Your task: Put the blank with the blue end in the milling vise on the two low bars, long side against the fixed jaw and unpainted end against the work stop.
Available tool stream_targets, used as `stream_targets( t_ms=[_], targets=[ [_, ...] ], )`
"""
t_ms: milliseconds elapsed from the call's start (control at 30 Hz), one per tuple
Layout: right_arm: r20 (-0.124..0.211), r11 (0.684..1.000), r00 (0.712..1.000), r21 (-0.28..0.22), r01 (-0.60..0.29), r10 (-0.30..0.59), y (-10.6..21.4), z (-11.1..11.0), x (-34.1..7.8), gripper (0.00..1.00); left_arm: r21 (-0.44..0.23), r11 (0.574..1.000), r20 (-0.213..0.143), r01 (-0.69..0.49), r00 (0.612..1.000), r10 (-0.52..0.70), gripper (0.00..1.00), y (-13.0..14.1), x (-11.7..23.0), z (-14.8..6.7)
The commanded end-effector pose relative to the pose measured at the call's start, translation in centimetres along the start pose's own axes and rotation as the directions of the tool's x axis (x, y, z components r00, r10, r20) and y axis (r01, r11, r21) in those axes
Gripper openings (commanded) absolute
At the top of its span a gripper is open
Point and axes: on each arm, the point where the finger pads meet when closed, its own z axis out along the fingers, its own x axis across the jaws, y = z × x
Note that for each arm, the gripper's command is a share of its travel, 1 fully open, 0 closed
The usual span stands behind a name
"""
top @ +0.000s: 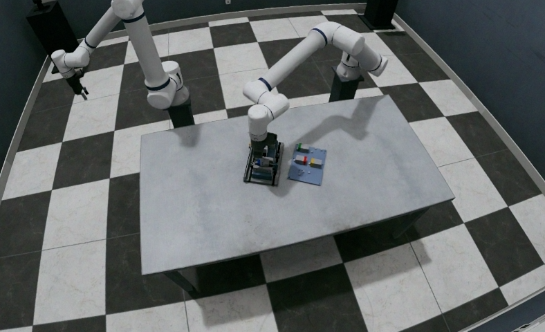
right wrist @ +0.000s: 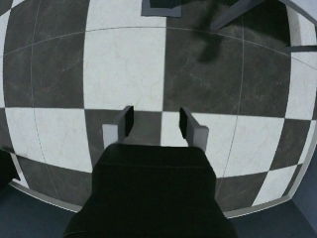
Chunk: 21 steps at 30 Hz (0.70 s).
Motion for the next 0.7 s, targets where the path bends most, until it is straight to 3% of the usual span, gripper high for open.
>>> stream_targets(
  t_ms=[0,233,667],
  targets=[
    [0.000,1.000,1.000,-0.002,0.000,0.000,0.1,-0.1,0.0,1.00,-0.001,1.000,-0.002,0.000,1.000,0.000,1.00,0.0,0.0,-0.4],
    [0.000,1.000,1.000,-0.002,0.000,0.000,0.1,-0.1,0.0,1.00,-0.001,1.000,-0.002,0.000,1.000,0.000,1.00,0.0,0.0,-0.4],
    [0.000,1.000,1.000,-0.002,0.000,0.000,0.1,-0.1,0.0,1.00,-0.001,1.000,-0.002,0.000,1.000,0.000,1.00,0.0,0.0,-3.8]
  ],
)
